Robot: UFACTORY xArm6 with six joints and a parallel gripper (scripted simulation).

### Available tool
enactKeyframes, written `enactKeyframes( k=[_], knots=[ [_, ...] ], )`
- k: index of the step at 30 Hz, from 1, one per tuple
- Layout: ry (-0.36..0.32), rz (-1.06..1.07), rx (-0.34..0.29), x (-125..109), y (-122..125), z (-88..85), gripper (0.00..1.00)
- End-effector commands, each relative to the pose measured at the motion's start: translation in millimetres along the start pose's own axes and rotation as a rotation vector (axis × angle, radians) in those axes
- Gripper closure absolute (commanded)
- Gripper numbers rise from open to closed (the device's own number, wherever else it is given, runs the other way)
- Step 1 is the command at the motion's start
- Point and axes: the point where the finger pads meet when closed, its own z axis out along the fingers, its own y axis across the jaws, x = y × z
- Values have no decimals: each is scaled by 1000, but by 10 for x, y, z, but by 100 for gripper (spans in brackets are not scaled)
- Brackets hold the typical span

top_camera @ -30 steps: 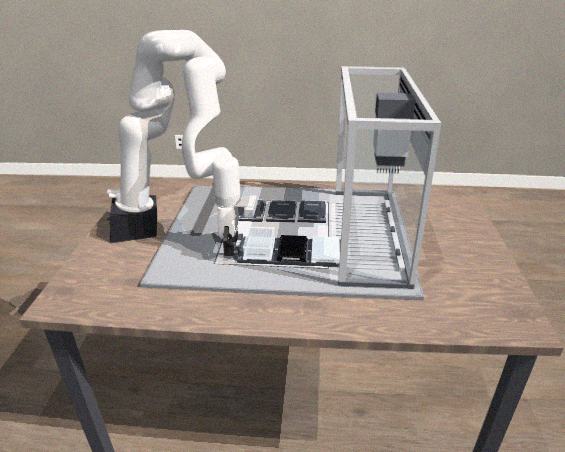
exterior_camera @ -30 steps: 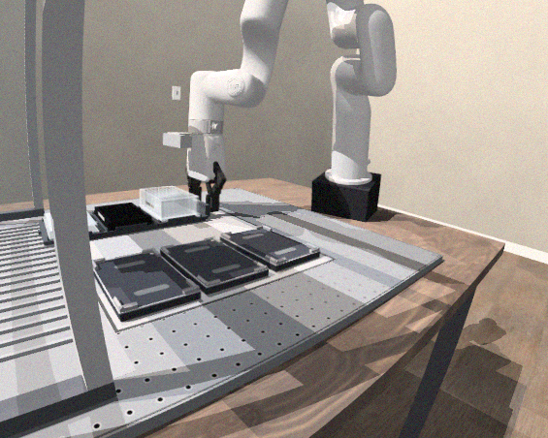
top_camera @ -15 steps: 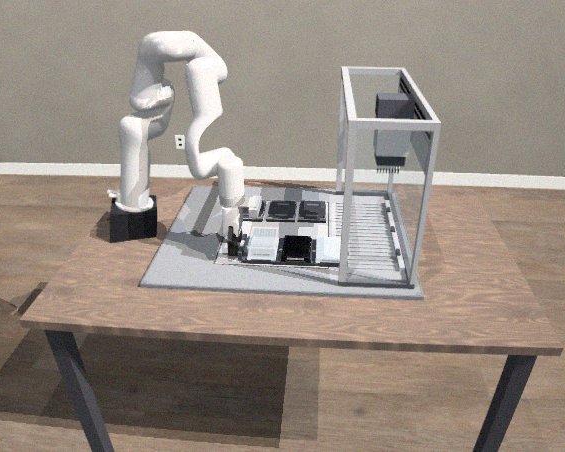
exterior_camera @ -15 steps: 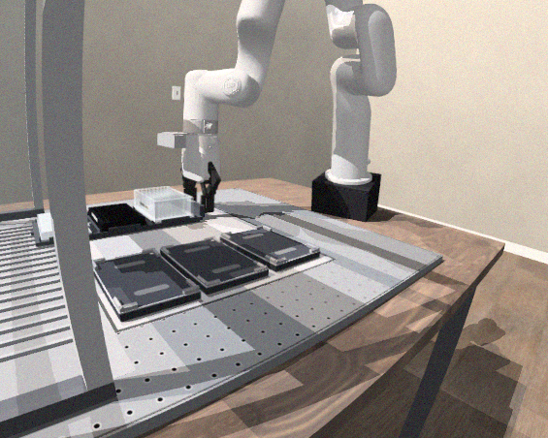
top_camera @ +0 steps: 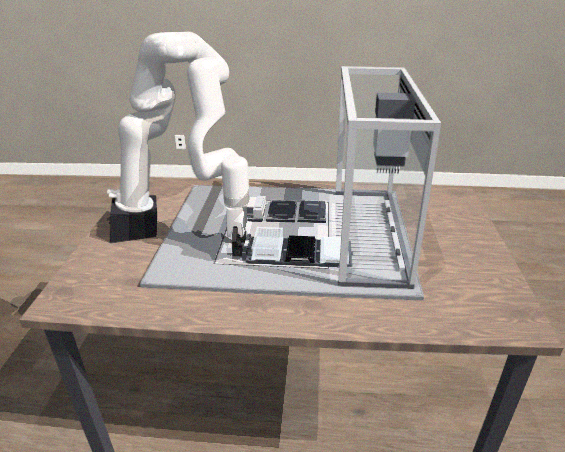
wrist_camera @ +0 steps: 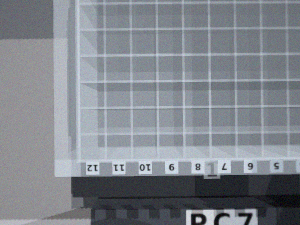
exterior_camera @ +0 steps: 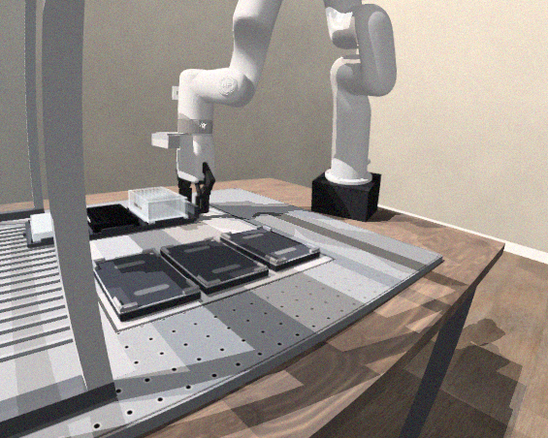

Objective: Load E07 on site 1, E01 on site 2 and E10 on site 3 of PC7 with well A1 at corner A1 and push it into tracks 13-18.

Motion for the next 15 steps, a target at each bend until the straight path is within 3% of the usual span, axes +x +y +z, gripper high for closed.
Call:
enactKeyframes(
  k=[1,15],
  knots=[
    [3,0,-1,59,4,-8,18],
    [3,0,-1,180,4,-9,18]
  ],
)
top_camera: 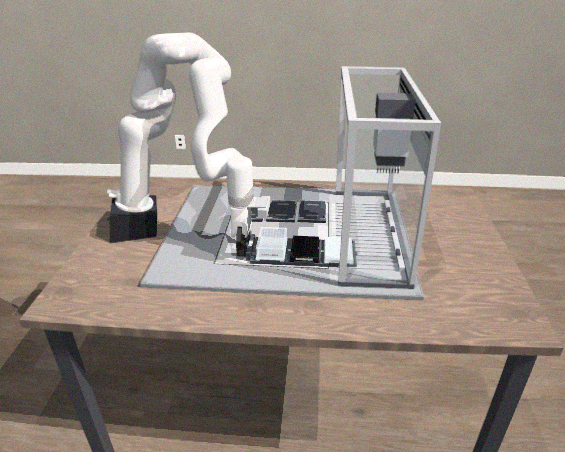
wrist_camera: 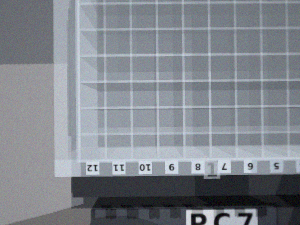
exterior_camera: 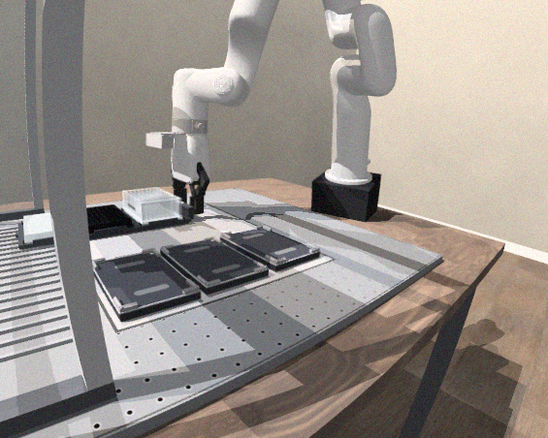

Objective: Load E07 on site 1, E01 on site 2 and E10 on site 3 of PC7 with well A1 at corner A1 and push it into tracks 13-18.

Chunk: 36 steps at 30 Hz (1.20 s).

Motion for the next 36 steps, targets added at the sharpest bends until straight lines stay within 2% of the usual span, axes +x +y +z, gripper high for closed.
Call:
enactKeyframes(
  k=[1,36],
  knots=[
    [3,0,-1,59,4,-9,18],
    [3,0,-1,370,4,-11,18]
  ],
)
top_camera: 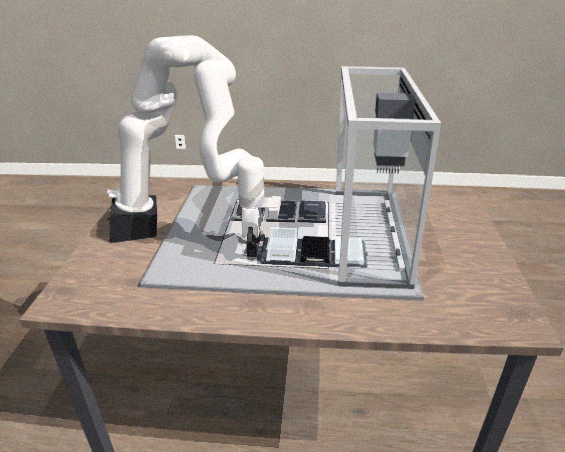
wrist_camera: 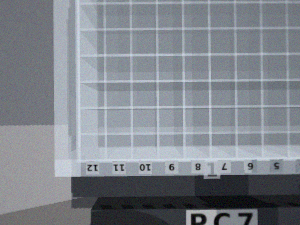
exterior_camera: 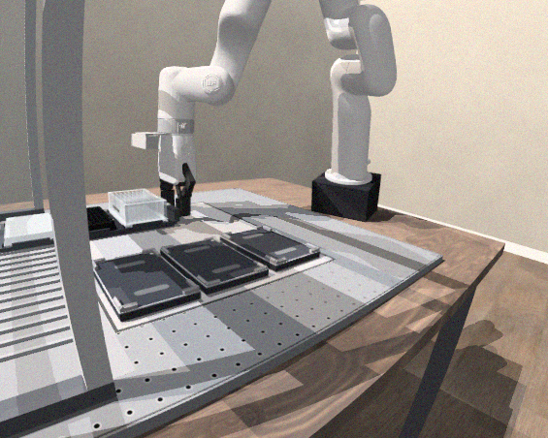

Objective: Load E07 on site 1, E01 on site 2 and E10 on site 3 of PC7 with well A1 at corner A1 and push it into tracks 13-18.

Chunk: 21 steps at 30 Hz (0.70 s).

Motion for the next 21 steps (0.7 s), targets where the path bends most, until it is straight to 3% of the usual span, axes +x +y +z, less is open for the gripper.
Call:
enactKeyframes(
  k=[1,21],
  knots=[
    [3,0,-1,61,4,-11,18],
    [3,0,-1,241,4,-11,18]
  ],
)
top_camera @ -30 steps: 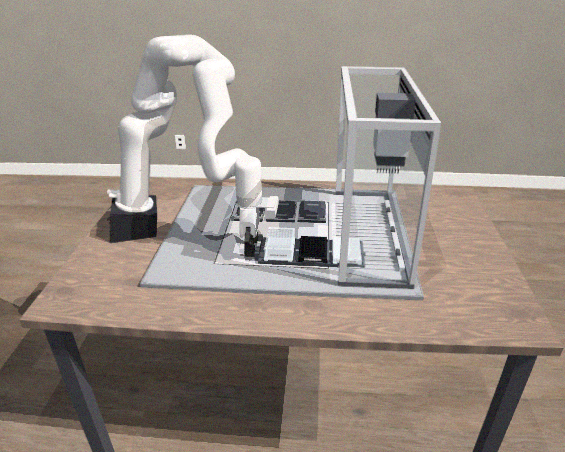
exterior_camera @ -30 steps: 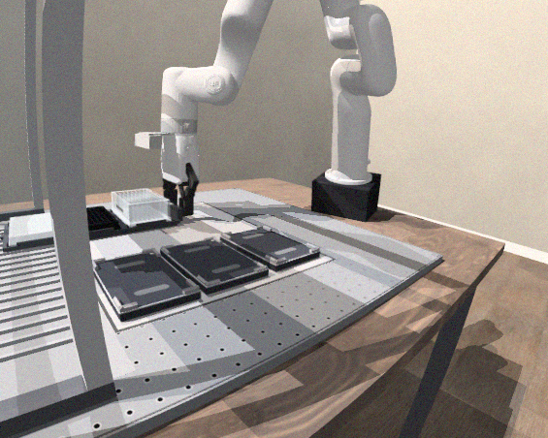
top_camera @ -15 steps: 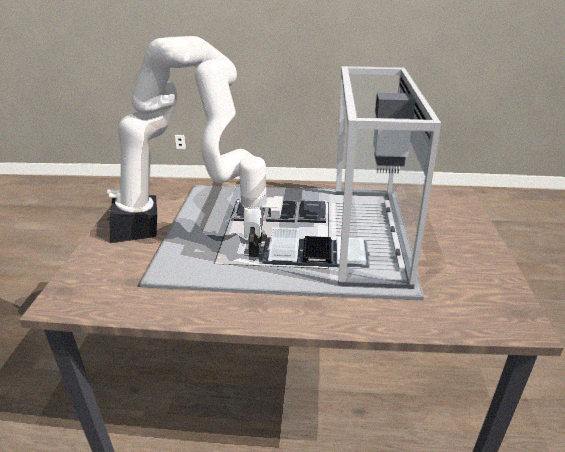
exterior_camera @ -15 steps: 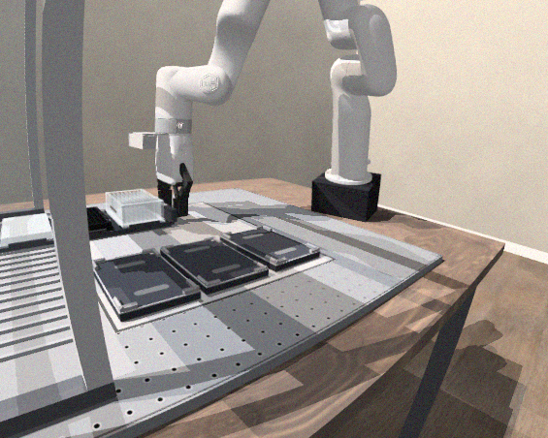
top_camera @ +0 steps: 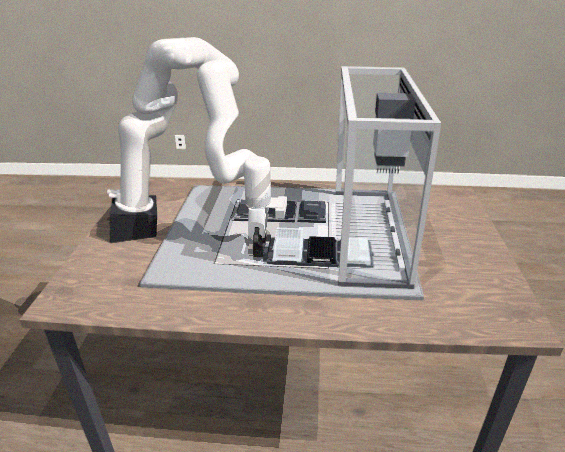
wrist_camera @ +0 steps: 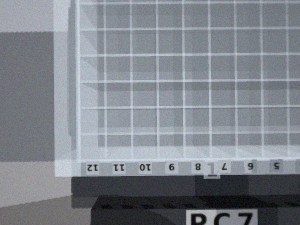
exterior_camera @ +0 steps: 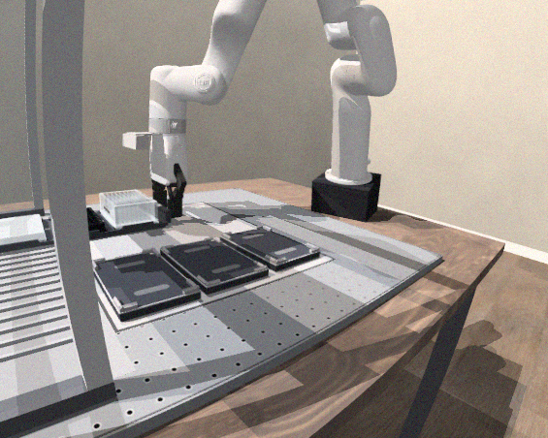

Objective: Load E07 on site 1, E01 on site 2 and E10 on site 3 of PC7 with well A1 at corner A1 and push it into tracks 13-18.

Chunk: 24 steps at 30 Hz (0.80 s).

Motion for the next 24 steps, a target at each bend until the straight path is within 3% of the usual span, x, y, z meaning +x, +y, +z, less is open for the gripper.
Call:
enactKeyframes(
  k=[1,24],
  knots=[
    [3,0,-1,62,4,-11,18],
    [4,0,-1,253,4,-12,18]
  ],
)
